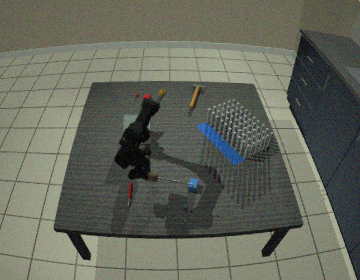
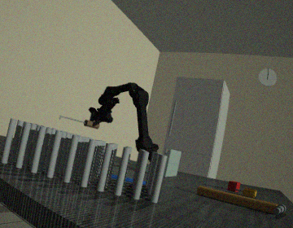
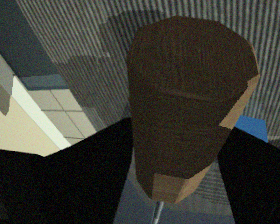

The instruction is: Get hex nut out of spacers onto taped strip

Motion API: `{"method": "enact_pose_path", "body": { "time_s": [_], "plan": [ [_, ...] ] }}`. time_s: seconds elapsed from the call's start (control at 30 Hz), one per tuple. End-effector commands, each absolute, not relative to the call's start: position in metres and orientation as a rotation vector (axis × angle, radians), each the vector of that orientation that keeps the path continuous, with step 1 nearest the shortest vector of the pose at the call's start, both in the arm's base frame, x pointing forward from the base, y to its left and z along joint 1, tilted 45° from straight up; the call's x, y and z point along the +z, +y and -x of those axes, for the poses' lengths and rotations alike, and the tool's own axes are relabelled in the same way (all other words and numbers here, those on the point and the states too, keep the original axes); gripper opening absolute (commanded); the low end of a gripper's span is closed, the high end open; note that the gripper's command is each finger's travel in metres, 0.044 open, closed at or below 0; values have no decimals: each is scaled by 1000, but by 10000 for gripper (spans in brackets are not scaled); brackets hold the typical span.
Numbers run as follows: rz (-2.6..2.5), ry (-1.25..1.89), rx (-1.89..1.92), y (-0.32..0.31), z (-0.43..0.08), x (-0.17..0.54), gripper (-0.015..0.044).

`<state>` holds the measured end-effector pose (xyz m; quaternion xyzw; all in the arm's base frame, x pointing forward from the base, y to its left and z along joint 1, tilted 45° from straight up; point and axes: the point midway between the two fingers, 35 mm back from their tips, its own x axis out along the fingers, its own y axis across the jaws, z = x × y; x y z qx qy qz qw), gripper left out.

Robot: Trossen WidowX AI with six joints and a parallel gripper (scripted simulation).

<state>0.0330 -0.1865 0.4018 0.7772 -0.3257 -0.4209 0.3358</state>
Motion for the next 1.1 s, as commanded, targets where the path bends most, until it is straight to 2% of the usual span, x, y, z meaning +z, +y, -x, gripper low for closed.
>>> {"method": "enact_pose_path", "body": {
  "time_s": [0.0, 1.07],
  "plan": [
    [-2032, -850, -1096, -189, -33, 400, 0],
    [-2033, -848, -1098, -209, -28, 387, 0]
  ]
}}
